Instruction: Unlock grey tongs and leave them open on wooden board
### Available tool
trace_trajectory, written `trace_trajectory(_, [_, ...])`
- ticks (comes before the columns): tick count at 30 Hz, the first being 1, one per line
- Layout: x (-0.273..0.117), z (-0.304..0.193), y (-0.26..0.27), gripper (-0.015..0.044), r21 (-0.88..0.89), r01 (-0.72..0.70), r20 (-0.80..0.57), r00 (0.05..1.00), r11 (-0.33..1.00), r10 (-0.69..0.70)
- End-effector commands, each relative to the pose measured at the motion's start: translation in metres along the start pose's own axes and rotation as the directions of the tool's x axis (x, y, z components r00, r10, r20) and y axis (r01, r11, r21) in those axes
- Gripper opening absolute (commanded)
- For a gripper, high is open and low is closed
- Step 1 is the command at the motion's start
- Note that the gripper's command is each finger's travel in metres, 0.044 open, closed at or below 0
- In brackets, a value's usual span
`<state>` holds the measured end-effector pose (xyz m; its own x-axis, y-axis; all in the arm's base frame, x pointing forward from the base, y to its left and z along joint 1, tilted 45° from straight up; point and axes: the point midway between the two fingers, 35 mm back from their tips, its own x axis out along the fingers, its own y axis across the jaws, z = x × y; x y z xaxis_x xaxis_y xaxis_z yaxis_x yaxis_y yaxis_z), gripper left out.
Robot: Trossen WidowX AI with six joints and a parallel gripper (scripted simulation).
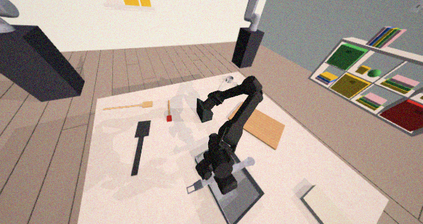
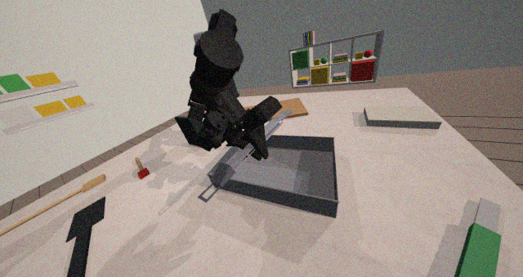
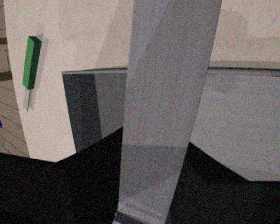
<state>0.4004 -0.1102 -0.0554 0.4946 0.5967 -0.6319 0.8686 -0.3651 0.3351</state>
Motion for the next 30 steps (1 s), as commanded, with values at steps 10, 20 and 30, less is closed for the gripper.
trace_trajectory(10, [0.0045, 0.007, 0.006, -0.015, -0.006, 0.126, 0.023, 0.992, 0.992, -0.125])
trace_trajectory(20, [0.0059, 0.0084, 0.0054, -0.015, -0.004, 0.235, 0.028, 0.972, 0.972, -0.234])
trace_trajectory(30, [0.0044, 0.0065, 0.0031, -0.015, -0.007, 0.344, 0.023, 0.939, 0.939, -0.344])
